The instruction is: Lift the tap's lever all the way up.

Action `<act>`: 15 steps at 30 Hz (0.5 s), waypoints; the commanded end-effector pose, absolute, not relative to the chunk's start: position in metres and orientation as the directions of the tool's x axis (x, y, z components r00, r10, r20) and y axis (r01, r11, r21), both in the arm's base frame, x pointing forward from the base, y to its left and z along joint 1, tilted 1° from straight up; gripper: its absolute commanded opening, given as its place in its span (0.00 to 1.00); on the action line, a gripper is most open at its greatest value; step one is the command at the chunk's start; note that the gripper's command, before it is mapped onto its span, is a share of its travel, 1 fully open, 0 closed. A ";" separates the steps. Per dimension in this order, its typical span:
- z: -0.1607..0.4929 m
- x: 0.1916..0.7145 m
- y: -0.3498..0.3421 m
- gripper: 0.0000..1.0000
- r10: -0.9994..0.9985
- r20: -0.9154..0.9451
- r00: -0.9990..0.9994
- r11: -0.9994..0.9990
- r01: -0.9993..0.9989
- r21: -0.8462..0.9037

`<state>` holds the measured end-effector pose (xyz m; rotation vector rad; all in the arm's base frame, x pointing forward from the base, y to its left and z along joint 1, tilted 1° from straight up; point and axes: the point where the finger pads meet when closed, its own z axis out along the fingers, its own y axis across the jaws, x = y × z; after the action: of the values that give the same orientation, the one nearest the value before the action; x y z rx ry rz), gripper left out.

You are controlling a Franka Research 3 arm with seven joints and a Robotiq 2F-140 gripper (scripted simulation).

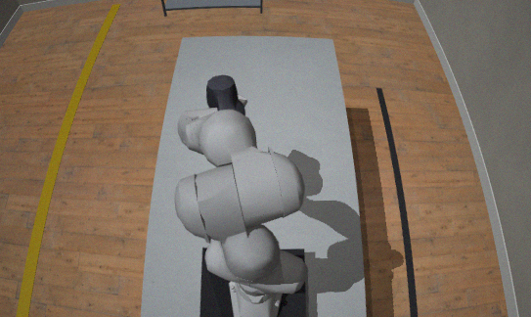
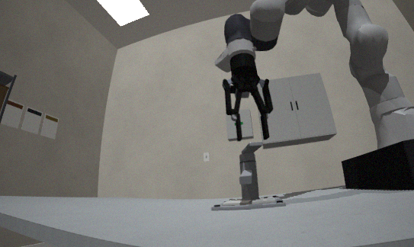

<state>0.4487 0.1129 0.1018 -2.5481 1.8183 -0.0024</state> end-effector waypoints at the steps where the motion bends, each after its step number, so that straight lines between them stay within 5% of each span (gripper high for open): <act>1: 0.099 0.449 0.112 0.48 -0.947 -0.004 0.321 -0.321 -0.947 -0.011; 15: 0.086 0.449 0.112 0.48 -0.947 -0.004 0.321 -0.321 -0.947 -0.011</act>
<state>0.4483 0.1126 0.0903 -2.5530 1.8143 0.0023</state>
